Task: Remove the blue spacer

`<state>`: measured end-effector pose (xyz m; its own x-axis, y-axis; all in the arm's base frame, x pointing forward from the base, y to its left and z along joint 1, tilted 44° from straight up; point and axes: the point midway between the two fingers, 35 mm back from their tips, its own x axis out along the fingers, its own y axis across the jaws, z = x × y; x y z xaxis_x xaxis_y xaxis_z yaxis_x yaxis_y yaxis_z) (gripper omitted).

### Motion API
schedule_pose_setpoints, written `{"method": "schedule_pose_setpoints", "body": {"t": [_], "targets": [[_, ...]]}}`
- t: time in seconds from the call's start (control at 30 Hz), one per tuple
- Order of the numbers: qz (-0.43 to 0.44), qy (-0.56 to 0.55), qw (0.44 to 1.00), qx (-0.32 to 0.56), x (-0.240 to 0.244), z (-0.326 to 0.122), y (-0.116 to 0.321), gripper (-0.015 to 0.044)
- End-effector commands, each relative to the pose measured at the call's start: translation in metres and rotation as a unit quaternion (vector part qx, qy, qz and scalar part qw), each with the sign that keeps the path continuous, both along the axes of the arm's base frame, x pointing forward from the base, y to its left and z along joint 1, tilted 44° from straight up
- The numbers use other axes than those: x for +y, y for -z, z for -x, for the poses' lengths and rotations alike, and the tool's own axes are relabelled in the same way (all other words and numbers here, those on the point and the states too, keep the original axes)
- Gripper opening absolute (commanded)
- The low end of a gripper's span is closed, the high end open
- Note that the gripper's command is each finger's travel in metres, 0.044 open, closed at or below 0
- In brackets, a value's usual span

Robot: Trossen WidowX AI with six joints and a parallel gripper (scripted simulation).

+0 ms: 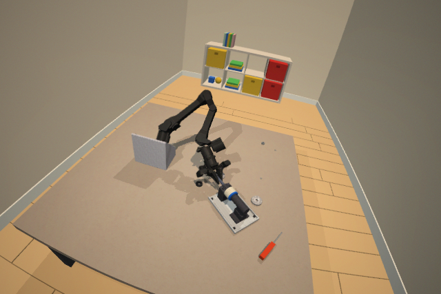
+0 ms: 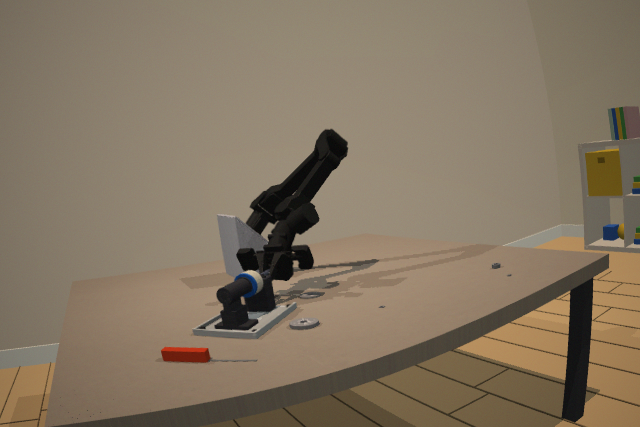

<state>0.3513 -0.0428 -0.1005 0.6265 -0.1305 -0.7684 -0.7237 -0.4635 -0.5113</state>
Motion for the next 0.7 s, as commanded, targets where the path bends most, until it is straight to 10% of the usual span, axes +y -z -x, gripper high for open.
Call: {"method": "schedule_pose_setpoints", "body": {"t": [0.0, 0.67], "targets": [[-0.001, 0.001, 1.0, 0.001, 0.0005, 0.0013, 0.0002, 0.0], [-0.001, 0.001, 1.0, 0.001, 0.0018, 0.0029, -0.0009, 0.0]]}}
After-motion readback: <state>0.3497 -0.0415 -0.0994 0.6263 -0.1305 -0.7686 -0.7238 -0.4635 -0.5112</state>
